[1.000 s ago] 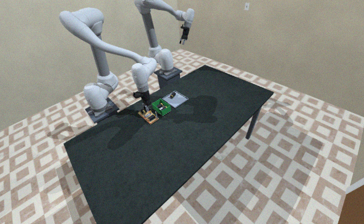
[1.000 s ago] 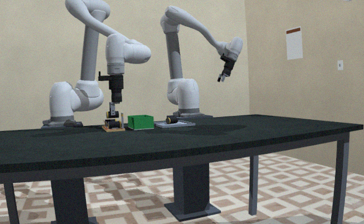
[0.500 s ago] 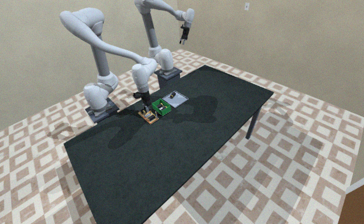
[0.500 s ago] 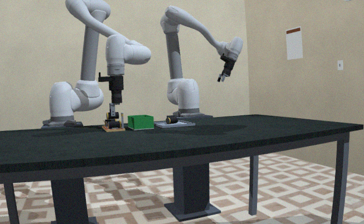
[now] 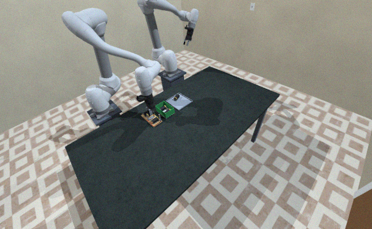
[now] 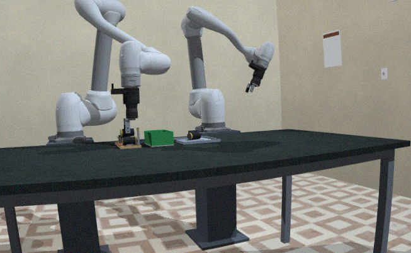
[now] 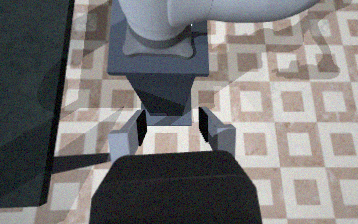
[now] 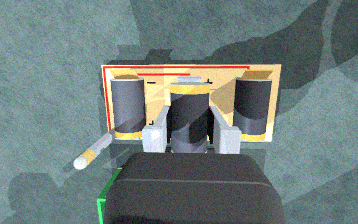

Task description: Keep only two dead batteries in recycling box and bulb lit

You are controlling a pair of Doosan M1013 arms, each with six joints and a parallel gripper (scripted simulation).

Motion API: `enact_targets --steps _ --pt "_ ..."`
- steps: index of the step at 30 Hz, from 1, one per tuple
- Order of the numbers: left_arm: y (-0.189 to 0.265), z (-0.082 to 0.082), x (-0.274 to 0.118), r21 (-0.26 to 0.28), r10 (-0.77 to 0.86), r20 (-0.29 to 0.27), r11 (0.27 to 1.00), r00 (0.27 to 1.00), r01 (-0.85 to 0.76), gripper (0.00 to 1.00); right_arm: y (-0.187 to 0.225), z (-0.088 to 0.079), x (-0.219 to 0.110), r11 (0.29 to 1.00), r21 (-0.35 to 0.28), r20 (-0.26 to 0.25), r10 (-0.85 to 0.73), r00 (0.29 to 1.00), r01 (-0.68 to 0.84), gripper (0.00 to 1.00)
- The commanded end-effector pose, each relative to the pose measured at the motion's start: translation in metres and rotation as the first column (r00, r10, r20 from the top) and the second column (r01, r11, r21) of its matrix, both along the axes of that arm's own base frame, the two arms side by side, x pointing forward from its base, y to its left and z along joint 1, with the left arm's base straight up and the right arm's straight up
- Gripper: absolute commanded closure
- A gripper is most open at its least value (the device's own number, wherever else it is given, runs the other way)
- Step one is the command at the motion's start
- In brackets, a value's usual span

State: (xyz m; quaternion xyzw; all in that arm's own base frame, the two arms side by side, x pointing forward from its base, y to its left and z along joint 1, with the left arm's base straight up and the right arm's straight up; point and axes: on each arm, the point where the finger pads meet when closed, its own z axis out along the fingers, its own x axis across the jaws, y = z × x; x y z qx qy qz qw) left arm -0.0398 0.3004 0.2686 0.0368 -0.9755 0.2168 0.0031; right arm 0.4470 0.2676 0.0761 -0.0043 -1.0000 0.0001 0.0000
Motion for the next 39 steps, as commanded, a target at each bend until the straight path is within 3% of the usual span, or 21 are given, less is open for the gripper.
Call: enact_targets --steps 1,28,39 --pt "0.000 0.000 0.000 0.001 0.000 0.000 1.000 1.000 0.000 0.00 0.000 0.001 0.000 1.000 0.001 0.001 0.000 1.000 0.000 0.43" --pt "0.000 0.000 0.000 0.001 0.000 0.000 1.000 1.000 0.000 0.00 0.000 0.000 0.000 1.000 0.001 0.001 0.000 1.000 0.000 0.43" --pt "0.000 0.000 0.000 0.001 0.000 0.000 1.000 1.000 0.000 0.00 0.000 -0.010 0.000 1.000 0.001 0.001 0.000 1.000 0.000 0.43"
